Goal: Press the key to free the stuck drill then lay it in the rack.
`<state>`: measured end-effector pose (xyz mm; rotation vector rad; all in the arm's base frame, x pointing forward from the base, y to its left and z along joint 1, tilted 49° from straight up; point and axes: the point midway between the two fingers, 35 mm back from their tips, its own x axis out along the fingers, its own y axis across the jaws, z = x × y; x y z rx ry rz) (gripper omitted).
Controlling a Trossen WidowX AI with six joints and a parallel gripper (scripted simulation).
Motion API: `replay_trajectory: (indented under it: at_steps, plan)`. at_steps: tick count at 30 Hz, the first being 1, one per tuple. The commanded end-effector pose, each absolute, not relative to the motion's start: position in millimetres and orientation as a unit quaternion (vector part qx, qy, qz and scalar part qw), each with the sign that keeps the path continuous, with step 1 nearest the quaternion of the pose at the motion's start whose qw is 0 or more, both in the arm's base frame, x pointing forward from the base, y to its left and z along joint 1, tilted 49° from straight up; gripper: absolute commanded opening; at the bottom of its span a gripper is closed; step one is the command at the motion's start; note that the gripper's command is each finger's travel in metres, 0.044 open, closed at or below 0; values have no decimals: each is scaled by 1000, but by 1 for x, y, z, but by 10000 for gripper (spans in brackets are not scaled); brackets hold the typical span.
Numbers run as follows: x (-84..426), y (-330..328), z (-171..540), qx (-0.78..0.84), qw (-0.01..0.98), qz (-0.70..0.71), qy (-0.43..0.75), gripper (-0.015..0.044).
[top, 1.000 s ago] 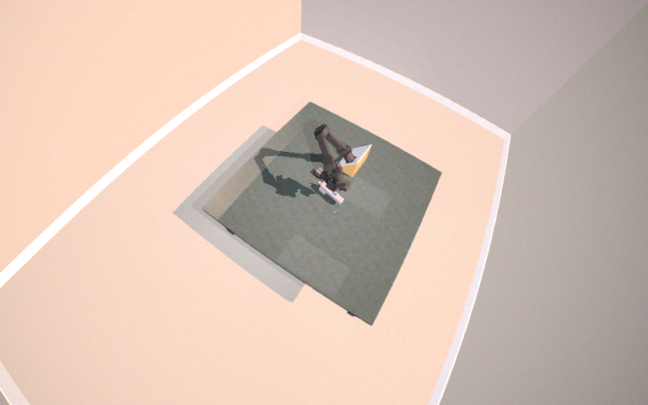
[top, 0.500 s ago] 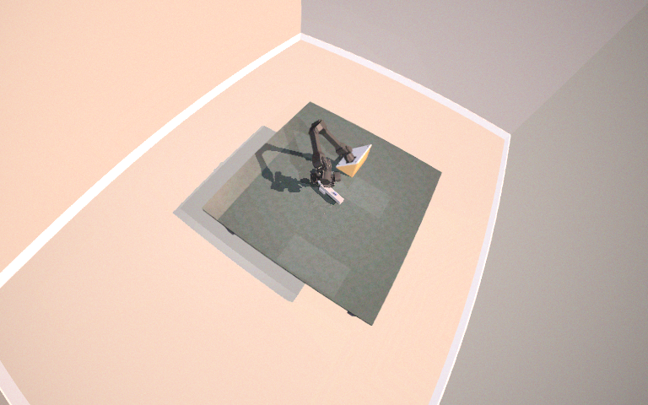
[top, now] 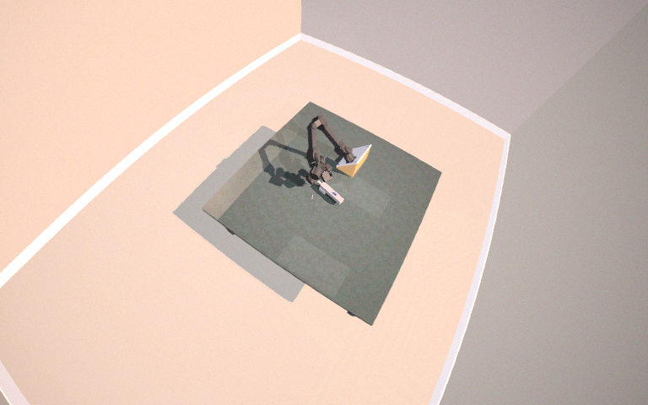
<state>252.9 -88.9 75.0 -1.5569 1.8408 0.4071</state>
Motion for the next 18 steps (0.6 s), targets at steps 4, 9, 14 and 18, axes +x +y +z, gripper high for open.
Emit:
replay_trajectory:
  at_steps: [4,9,14,18]
  plan:
    - [249,-95,79,-614,318,177,700,440]
    - [249,-95,79,-614,318,177,700,440]
    - [250,-96,77,-614,318,177,700,440]
    - [250,-99,73,-614,319,177,700,440]
